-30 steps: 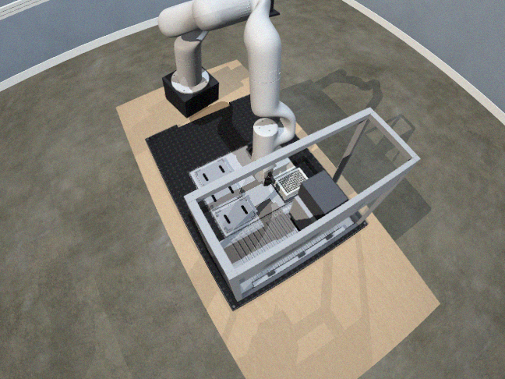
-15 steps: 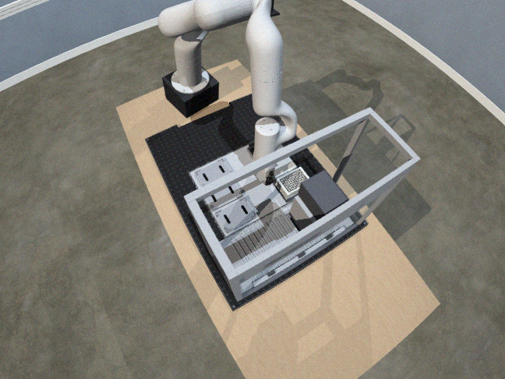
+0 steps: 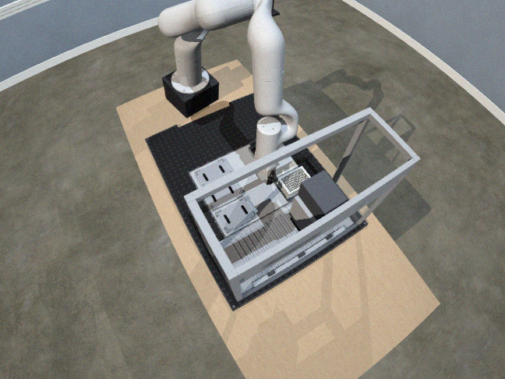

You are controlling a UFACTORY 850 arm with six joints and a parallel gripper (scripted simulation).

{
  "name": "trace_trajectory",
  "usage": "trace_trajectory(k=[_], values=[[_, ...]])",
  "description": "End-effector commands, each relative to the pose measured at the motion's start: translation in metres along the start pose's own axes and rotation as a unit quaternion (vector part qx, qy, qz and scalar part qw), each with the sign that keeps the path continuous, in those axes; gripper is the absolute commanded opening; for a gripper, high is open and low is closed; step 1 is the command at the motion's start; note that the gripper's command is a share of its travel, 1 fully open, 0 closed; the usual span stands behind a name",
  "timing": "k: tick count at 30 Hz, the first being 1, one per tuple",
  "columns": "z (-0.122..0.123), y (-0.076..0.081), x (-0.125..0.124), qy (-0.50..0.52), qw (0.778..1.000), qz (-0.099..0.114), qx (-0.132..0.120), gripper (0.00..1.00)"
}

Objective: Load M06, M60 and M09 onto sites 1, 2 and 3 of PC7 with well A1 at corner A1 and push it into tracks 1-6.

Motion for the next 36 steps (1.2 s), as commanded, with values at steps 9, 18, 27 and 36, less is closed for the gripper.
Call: trace_trajectory(k=[9,18,27,36], values=[[-0.0045,0.0006,0.0021,0.0,1.0,0.001,0.0,1.0],[-0.0062,0.0006,0.0025,0.0,1.0,0.001,0.0,1.0],[-0.0062,0.0006,0.0025,0.0,1.0,0.001,0.0,1.0],[-0.005,0.0006,0.0023,0.0,1.0,0.001,0.0,1.0]])
Point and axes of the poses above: the point where the finger pads meet when closed, its own y axis back along the fingers, its own x axis across the jaws, z = x × y, the point moved 2 cm from there along y, back along the fingers, and after that the axes turned 15 degrees about y, right-handed, at the moved point
